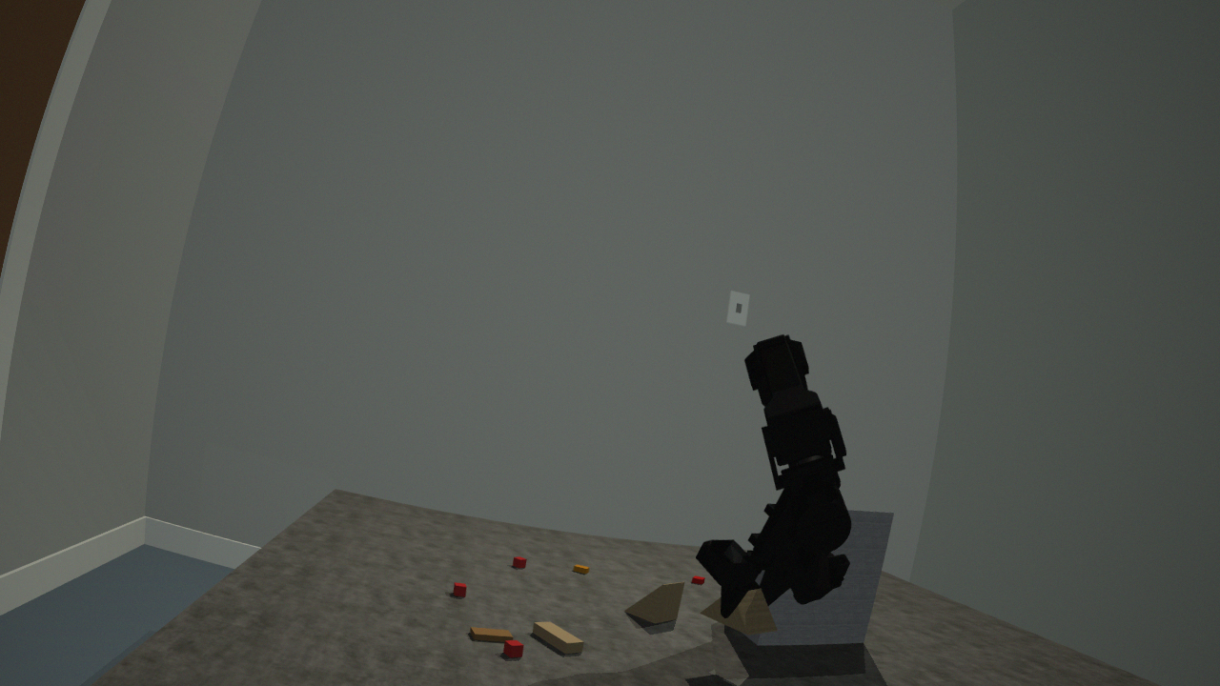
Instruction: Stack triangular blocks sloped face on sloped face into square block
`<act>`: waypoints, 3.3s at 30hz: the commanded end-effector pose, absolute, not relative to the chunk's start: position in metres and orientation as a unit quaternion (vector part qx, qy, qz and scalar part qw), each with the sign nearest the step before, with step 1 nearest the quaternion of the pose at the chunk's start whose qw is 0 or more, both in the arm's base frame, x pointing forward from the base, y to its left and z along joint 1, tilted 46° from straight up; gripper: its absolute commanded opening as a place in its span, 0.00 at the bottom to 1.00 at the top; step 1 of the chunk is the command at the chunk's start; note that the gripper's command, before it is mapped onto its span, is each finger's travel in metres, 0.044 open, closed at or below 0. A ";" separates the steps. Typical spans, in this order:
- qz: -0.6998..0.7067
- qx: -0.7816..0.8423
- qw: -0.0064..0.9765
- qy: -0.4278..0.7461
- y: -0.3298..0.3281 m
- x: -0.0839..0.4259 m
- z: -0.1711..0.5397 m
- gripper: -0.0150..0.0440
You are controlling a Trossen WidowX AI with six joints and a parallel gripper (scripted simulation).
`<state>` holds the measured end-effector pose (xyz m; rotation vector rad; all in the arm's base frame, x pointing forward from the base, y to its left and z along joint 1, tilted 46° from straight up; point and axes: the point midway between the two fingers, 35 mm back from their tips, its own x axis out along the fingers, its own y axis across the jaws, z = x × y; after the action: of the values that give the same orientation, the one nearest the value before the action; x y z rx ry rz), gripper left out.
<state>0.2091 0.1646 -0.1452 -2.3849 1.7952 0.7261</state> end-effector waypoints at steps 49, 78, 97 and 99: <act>0.574 -0.628 0.166 0.498 0.164 0.230 -0.095 0.25; 0.574 -0.630 0.169 0.495 0.107 0.287 0.008 0.25; 0.572 -0.630 0.166 0.498 0.053 0.300 0.080 0.25; 0.572 -0.630 0.165 0.499 0.047 0.300 0.087 0.25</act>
<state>0.2995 0.0561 0.0746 -1.7892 1.4213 1.6325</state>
